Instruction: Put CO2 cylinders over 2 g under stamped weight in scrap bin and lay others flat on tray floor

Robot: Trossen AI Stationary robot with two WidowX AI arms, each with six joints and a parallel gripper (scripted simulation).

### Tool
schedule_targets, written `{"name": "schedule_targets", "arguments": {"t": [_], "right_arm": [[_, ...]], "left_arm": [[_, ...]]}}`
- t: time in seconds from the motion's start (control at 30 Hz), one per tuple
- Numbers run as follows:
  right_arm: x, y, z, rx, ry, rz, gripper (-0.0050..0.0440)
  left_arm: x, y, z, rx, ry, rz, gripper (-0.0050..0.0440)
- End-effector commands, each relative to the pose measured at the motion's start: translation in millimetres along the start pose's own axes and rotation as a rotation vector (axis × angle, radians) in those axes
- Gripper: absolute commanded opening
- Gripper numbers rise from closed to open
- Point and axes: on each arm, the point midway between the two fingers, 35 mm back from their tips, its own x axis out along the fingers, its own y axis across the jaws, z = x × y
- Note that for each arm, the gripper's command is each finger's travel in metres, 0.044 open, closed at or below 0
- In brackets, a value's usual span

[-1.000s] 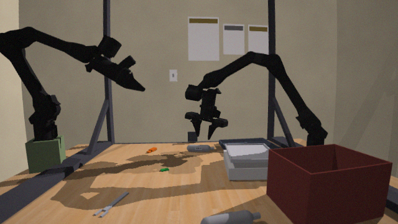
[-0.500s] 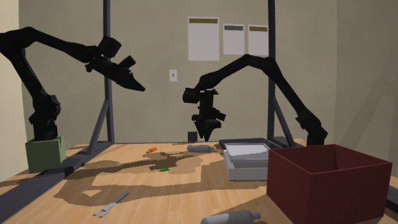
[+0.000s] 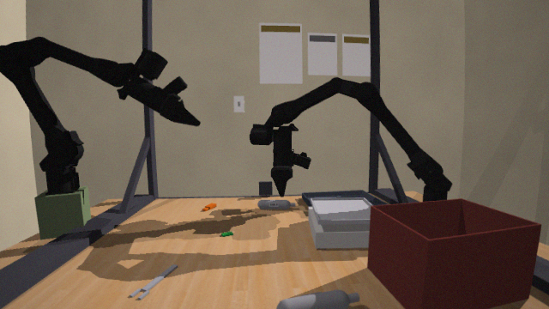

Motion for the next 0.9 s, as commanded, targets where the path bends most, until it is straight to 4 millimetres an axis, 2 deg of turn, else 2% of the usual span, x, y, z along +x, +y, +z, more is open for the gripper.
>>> {"name": "schedule_targets", "arguments": {"t": [0.0, 0.17, 0.2, 0.87], "right_arm": [[-3.8, 0.0, 7.8, 0.001, -0.023, -0.002, 0.044], [-3.8, 0.0, 7.8, 0.001, -0.023, -0.002, 0.044], [-3.8, 0.0, 7.8, 0.001, -0.023, -0.002, 0.044], [-3.8, 0.0, 7.8, 0.001, -0.023, -0.002, 0.044]], "left_arm": [[-5.7, 1.1, -4.2, 0.028, 0.011, 0.007, 0.0253], [-1.0, -1.3, 1.4, 0.027, 0.007, 0.005, 0.0253], [7.4, -1.8, 2.6, 0.027, -0.009, 0.0, 0.0253], [35.0, -1.8, 3.0, 0.025, -0.009, 0.0, 0.0253]]}}
